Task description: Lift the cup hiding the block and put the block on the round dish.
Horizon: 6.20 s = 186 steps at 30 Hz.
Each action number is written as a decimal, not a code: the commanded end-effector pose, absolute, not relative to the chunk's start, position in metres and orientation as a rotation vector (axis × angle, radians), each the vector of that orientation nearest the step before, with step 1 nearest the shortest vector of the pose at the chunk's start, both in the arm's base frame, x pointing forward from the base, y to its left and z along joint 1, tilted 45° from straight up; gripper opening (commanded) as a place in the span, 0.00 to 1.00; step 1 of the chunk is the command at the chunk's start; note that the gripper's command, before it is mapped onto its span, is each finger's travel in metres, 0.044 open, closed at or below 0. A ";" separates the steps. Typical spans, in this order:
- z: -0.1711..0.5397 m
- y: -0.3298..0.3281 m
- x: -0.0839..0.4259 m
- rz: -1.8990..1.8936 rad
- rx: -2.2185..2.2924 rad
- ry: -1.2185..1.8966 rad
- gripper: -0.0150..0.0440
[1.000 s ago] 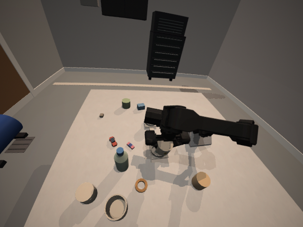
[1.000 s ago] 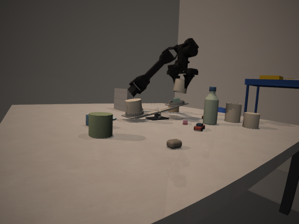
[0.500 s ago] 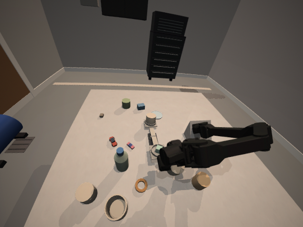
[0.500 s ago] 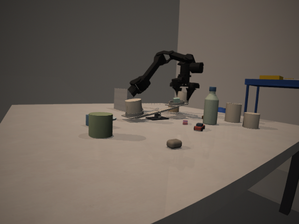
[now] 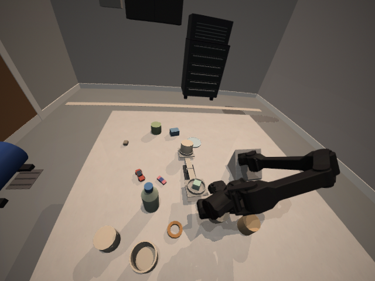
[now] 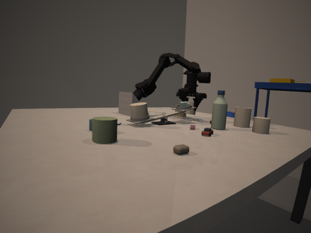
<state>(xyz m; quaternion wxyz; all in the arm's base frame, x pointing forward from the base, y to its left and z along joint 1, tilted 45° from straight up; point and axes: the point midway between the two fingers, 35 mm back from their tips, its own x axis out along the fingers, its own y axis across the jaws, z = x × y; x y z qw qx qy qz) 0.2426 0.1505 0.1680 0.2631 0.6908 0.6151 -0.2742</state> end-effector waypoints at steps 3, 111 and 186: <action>0.158 0.158 0.242 -0.753 1.870 1.665 0.25; 0.156 0.026 0.290 0.711 0.405 1.264 0.69; 0.109 0.034 0.298 1.140 -0.165 0.949 0.26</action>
